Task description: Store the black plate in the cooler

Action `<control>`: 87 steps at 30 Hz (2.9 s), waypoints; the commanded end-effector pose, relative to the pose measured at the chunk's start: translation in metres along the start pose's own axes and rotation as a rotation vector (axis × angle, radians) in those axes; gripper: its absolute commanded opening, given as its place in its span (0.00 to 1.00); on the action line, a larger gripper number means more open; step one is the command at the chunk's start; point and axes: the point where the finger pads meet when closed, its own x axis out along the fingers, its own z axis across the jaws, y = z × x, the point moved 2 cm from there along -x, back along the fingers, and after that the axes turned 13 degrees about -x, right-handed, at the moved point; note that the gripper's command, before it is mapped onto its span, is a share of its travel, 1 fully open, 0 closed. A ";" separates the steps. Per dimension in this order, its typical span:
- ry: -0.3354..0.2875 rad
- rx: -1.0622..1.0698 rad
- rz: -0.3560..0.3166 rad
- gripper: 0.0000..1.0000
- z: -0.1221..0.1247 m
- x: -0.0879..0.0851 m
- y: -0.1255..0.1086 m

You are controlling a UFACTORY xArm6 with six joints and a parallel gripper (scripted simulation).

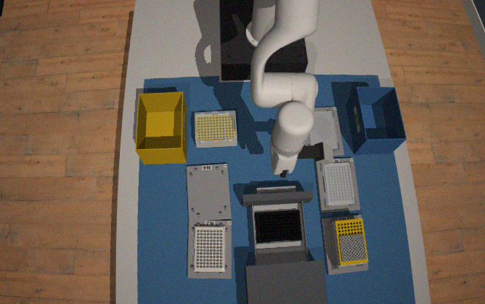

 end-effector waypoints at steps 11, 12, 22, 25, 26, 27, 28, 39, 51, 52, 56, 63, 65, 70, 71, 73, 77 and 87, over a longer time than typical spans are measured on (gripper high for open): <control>-0.004 0.000 -0.001 0.00 0.001 0.014 0.000; -0.004 0.000 -0.001 0.00 0.001 0.015 0.000; -0.004 0.000 -0.001 0.00 0.001 0.032 0.000; -0.004 0.000 -0.001 0.00 0.001 0.037 0.000; -0.004 0.000 -0.001 0.00 0.001 0.039 0.000; -0.004 0.000 -0.001 0.00 0.001 0.039 0.000; -0.004 0.000 -0.001 0.00 0.001 0.039 0.000; -0.004 0.000 -0.001 0.00 0.001 0.057 0.000; -0.004 0.000 -0.001 0.00 0.001 0.074 0.000; -0.004 0.000 -0.001 0.00 0.001 0.075 0.000; -0.004 0.000 -0.001 0.00 0.001 0.082 0.000; -0.004 0.000 -0.001 0.00 0.001 0.089 0.000; -0.004 0.000 -0.001 0.00 0.001 0.089 0.000; -0.004 0.000 -0.001 0.00 0.001 0.089 0.000; -0.004 0.000 -0.001 0.00 0.001 0.089 0.000; -0.004 0.000 -0.001 0.00 0.001 0.089 0.000; -0.004 0.000 -0.001 0.00 0.001 0.089 0.000; -0.004 0.000 -0.001 0.00 0.001 0.089 0.000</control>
